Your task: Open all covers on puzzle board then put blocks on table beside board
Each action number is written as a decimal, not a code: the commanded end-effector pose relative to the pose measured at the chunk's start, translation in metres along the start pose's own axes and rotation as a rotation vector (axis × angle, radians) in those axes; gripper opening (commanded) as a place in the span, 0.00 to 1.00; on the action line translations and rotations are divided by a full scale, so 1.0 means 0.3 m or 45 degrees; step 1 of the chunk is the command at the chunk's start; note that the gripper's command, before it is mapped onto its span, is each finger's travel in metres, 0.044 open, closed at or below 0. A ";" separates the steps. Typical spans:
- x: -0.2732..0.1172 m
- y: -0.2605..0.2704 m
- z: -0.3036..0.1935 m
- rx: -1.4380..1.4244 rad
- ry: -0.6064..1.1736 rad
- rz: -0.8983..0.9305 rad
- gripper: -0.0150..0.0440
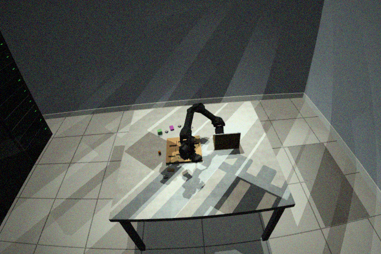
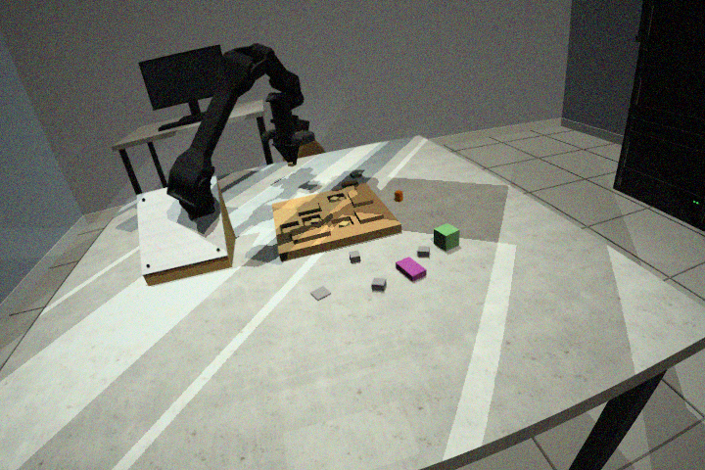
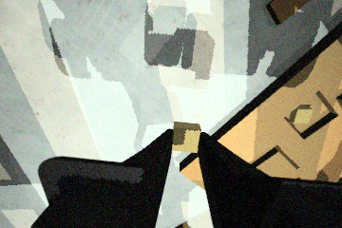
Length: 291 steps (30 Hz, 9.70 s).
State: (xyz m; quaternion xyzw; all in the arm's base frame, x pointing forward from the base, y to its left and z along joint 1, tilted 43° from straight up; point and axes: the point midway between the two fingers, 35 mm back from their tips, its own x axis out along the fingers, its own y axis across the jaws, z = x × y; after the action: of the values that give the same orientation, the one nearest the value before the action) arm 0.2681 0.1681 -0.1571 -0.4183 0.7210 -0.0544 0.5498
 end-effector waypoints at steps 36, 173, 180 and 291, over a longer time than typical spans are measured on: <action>0.219 -0.004 0.008 0.004 0.007 -0.002 0.39; 0.266 -0.698 -0.445 1.237 0.013 -0.028 0.25; 0.288 -0.698 -0.446 1.237 0.014 -0.029 0.25; 0.112 -0.676 -0.453 2.987 -0.008 -0.032 0.50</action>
State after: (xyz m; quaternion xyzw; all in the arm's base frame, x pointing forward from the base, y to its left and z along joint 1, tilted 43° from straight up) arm 0.2619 -0.0390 -0.0229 0.3157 0.2460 -0.6824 0.6117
